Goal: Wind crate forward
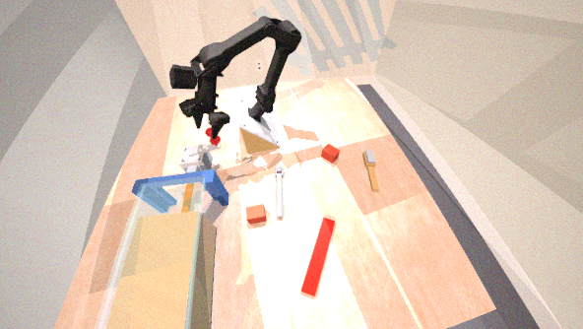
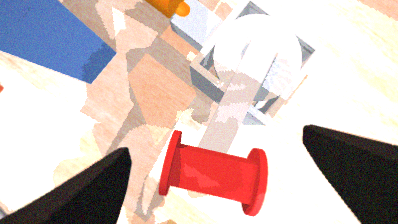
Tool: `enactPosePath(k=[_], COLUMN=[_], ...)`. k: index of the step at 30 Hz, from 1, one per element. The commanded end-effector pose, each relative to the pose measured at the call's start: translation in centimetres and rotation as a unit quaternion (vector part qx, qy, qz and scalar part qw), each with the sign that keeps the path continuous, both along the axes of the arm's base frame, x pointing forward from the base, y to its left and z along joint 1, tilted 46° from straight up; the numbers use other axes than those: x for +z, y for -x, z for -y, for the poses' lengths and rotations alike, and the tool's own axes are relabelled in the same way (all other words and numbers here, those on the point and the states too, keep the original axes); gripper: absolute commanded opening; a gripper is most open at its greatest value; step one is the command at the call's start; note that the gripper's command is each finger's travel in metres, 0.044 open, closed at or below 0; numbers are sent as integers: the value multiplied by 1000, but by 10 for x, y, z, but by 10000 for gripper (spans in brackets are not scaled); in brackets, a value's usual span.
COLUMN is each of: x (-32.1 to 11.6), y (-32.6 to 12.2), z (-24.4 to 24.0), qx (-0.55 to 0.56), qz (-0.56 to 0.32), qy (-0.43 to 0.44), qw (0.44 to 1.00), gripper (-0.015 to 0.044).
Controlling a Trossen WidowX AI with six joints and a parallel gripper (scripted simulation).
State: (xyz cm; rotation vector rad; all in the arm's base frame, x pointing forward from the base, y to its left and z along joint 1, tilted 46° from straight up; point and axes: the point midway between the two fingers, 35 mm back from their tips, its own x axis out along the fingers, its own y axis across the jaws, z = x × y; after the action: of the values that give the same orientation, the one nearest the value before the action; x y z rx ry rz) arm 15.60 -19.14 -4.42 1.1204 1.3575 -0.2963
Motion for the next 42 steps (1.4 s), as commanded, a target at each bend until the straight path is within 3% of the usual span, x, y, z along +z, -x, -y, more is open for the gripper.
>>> enactPosePath(k=[1, 24, 32, 42], x=[-5, -28, -26, -26], y=[0, 2, 2, 2], z=[-6, -31, -28, -28], qx=[-3, -3, 0, 0], qz=[0, 0, 0, 0], qy=[-2, -2, -1, -1], qw=[1000, 1000, 1000, 1000], gripper=[440, 440, 230, 163])
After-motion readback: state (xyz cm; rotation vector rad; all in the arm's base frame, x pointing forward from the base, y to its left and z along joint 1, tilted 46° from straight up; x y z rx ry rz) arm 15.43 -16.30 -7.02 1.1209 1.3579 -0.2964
